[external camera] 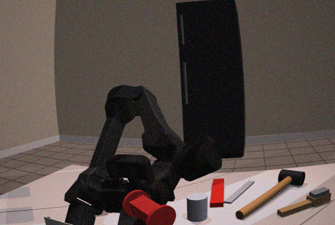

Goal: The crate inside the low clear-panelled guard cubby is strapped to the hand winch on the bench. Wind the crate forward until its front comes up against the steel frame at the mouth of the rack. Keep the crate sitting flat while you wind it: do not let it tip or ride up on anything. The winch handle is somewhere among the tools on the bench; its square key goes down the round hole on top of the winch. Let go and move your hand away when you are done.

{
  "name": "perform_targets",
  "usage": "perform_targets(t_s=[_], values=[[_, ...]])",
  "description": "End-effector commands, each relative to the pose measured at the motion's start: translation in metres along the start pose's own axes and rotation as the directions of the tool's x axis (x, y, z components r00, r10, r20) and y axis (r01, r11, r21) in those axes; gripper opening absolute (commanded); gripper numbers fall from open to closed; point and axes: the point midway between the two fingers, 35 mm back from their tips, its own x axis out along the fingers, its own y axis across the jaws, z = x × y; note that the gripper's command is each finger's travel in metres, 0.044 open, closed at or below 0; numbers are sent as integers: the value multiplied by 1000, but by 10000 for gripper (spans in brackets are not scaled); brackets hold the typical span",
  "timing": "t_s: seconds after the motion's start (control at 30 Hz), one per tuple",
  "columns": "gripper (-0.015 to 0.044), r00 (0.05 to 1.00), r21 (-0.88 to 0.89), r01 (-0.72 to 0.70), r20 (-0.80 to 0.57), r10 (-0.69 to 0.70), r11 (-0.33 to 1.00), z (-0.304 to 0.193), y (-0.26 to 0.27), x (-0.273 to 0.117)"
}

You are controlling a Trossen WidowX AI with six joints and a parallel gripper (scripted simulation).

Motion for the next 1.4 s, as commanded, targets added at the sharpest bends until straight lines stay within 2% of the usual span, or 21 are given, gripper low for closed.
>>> perform_targets(t_s=[0.0,0.33,0.77,1.37], values=[[0,996,12,-87,-3,87,996,1,3,0],[0,970,12,-244,-11,245,970,1,3,0],[0,974,4,-228,-13,228,974,-1,2,2],[0,972,5,-233,-15,233,972,-30,40,70]])
